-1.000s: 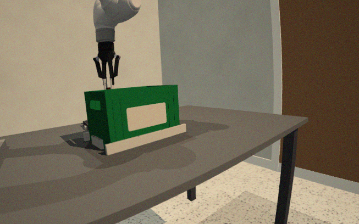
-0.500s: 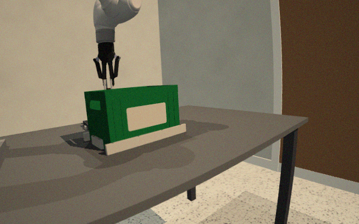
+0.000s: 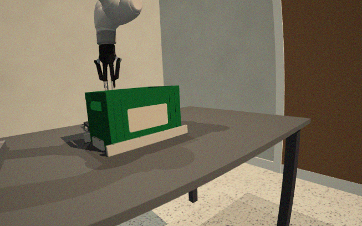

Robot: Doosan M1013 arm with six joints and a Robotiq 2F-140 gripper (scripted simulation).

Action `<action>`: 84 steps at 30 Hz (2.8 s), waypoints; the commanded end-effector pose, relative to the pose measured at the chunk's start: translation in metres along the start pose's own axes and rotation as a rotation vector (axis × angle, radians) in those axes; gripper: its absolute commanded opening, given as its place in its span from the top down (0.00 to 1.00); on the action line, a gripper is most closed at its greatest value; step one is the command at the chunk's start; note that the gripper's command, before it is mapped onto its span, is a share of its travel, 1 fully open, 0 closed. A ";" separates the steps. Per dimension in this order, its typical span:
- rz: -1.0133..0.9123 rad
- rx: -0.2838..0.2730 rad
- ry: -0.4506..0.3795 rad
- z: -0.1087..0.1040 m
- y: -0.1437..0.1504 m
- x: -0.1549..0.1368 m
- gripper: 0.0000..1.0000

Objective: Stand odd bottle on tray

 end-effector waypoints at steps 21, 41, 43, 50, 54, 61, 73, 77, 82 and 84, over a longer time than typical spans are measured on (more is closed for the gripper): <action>0.000 0.000 0.000 0.008 0.000 0.000 1.00; 0.000 0.000 0.000 0.009 0.000 0.000 1.00; 0.000 0.000 0.000 0.009 0.000 0.000 1.00; 0.000 0.000 0.000 0.009 0.000 0.000 1.00; 0.000 0.000 0.000 0.009 0.000 0.000 1.00; 0.000 0.000 0.000 0.009 0.000 0.000 1.00; 0.000 0.000 0.000 0.009 0.000 0.000 0.00; 0.000 0.000 0.000 0.009 0.000 0.000 0.00; 0.000 0.000 0.000 0.009 0.000 0.000 0.00; 0.000 0.000 0.000 0.009 0.000 0.000 0.00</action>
Point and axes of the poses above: the point where the finger pads meet when closed, its own z axis out along the fingers, its own y axis across the jaws, x = y × z, the point moved 1 cm from there along -z, back along the fingers, and after that the axes turned 15 degrees about z, right-handed, at the moved point
